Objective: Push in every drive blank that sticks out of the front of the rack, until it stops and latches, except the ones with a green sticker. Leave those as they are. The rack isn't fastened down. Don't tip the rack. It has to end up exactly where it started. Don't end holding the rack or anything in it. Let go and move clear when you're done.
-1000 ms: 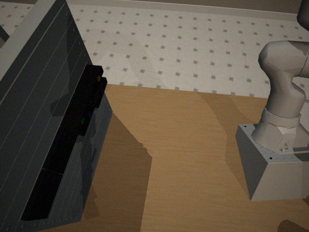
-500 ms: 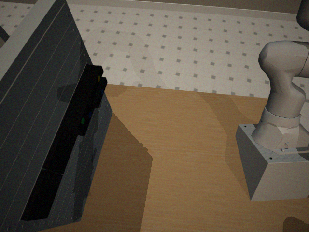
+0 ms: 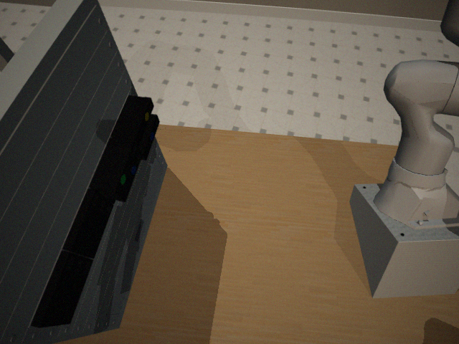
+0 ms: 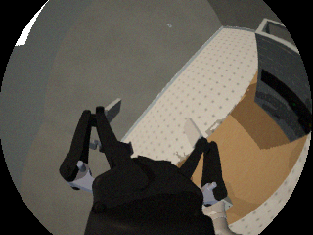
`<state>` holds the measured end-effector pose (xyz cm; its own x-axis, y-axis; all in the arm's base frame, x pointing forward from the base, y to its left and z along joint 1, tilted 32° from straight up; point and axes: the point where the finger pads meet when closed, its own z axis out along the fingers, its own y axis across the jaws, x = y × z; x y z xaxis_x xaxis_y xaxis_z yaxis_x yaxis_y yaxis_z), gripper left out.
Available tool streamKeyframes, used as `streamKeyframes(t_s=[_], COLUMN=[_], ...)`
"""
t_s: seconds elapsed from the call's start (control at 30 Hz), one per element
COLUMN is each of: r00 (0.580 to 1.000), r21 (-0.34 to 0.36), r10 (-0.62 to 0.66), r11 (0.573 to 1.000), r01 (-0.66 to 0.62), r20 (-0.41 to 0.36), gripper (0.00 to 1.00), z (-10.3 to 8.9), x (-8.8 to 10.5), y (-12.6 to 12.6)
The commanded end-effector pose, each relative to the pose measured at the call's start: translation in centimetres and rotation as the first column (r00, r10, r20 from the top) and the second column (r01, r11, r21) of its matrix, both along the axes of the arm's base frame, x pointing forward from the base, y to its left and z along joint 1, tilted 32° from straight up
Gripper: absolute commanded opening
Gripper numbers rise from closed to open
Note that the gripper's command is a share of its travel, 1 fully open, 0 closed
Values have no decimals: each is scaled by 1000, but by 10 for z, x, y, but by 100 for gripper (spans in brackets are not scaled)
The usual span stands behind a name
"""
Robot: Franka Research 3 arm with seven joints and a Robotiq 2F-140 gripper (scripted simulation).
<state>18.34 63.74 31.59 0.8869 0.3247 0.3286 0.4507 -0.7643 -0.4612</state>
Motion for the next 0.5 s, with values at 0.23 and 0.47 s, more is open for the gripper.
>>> streamKeyframes(t_s=[0.23,0.47], r00=[972,954], r21=[77,109], r10=[-233,-301], r11=[969,948], r01=[233,299], r20=[-10,-3], gripper=[100,100], z=[7,4], x=[18,28], y=[5,3])
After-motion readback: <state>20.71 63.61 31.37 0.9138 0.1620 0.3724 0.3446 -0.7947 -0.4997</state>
